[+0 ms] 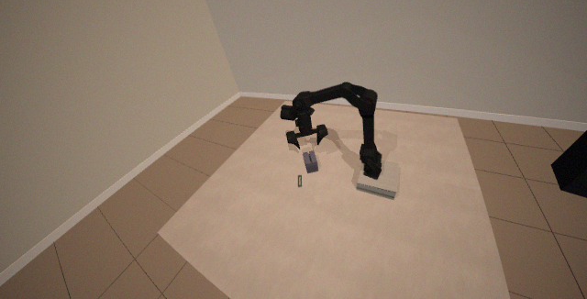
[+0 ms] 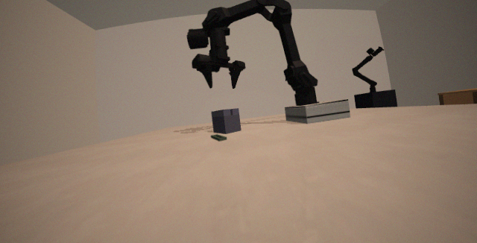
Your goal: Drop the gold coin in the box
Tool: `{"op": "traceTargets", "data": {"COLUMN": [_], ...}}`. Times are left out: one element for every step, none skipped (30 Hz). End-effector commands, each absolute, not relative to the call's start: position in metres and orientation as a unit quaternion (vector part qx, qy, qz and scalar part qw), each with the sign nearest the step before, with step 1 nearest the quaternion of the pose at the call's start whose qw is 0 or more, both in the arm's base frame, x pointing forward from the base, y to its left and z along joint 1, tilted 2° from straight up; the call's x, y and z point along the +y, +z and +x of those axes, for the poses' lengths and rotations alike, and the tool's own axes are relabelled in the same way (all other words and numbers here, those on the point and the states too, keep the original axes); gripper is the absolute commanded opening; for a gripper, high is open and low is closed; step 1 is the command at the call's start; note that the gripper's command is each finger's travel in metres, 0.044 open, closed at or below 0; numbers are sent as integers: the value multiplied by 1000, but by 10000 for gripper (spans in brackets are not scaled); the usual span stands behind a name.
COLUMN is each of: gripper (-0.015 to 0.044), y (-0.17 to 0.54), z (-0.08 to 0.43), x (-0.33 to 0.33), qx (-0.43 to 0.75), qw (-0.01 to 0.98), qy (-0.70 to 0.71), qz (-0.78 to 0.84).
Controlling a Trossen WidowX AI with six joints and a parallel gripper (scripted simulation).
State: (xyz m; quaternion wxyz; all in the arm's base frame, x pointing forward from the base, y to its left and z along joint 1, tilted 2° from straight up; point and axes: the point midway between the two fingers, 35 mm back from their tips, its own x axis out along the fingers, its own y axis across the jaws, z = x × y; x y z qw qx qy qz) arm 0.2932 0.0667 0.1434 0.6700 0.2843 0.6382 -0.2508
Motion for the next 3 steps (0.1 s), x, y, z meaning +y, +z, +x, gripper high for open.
{"op": "traceTargets", "data": {"gripper": [440,440,440], "y": [143,143,143], "z": [293,293,293], "x": [67,67,67], "qx": [640,640,640], "qw": [669,669,669], "qy": [-251,-251,-251], "qz": [283,283,283]}}
